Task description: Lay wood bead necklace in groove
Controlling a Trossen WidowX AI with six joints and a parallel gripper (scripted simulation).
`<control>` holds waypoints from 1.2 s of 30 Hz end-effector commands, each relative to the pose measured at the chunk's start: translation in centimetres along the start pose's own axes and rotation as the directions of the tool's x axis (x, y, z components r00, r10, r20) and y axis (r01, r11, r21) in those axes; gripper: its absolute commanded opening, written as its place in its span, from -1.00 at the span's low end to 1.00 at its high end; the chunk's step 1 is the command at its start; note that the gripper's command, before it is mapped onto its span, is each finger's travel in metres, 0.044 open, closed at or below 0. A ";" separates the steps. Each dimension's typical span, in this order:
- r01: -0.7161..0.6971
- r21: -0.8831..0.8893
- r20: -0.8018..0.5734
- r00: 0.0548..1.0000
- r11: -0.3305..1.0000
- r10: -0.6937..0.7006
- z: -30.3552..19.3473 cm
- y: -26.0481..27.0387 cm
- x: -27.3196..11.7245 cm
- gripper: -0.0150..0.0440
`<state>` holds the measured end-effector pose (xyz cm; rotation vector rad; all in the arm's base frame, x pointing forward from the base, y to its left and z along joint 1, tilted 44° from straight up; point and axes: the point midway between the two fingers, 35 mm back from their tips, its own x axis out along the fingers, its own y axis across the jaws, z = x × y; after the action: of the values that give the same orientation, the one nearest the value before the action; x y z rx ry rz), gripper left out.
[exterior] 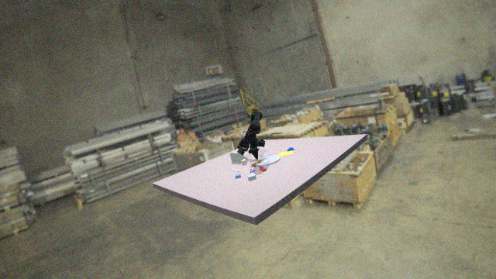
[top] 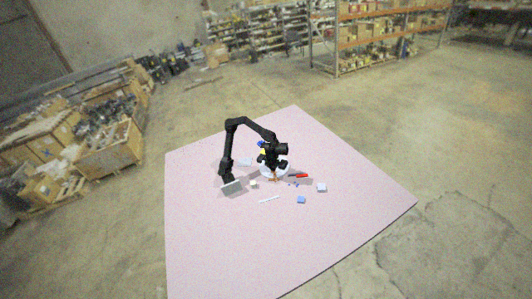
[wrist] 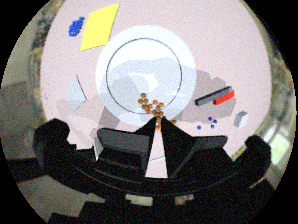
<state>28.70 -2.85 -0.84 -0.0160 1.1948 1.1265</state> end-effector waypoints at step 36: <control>0.002 -0.005 0.005 1.000 1.000 -0.002 3.8 0.3 2.2 -0.05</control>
<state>31.13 0.85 -0.72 -0.0183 1.1857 1.1256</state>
